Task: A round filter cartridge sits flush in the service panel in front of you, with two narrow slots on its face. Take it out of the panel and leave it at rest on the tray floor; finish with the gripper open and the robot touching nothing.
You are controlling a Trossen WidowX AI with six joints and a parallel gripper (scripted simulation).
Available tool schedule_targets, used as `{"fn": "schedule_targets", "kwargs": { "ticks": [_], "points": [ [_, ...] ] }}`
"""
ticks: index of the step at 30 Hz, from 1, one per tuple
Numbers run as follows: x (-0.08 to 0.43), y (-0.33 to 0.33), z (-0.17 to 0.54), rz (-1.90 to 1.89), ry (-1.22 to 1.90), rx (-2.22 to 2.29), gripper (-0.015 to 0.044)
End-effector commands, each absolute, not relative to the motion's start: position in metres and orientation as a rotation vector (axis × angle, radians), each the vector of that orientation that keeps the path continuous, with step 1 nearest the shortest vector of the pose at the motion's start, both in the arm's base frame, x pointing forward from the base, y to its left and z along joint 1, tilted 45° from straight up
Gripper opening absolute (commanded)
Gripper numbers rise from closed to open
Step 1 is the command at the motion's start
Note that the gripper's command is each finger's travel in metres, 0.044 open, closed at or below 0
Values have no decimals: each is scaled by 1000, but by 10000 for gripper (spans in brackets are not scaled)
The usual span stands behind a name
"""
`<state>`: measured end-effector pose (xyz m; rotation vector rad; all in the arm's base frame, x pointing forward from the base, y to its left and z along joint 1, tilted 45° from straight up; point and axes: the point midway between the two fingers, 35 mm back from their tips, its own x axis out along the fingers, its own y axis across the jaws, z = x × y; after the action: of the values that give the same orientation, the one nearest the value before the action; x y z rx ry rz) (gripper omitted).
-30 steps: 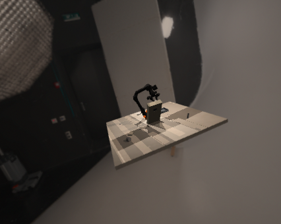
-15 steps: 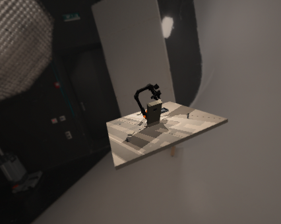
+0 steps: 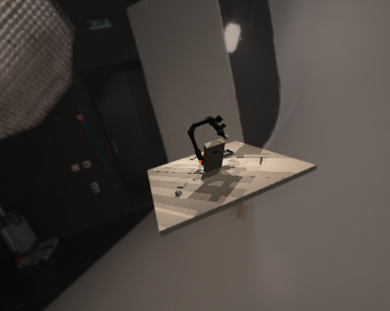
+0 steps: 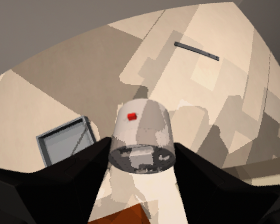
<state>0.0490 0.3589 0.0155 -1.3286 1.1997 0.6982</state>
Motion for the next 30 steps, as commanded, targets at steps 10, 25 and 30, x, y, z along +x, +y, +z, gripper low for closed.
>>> {"fn": "schedule_targets", "kwargs": {
  "ticks": [10, 25, 30],
  "points": [
    [16, 354, -11, 850, 1216, -1381, 0],
    [-52, 311, -67, 1124, 1251, -1493, 0],
    [-71, 291, -82, 1216, 1261, -1530, 0]
  ]
}}
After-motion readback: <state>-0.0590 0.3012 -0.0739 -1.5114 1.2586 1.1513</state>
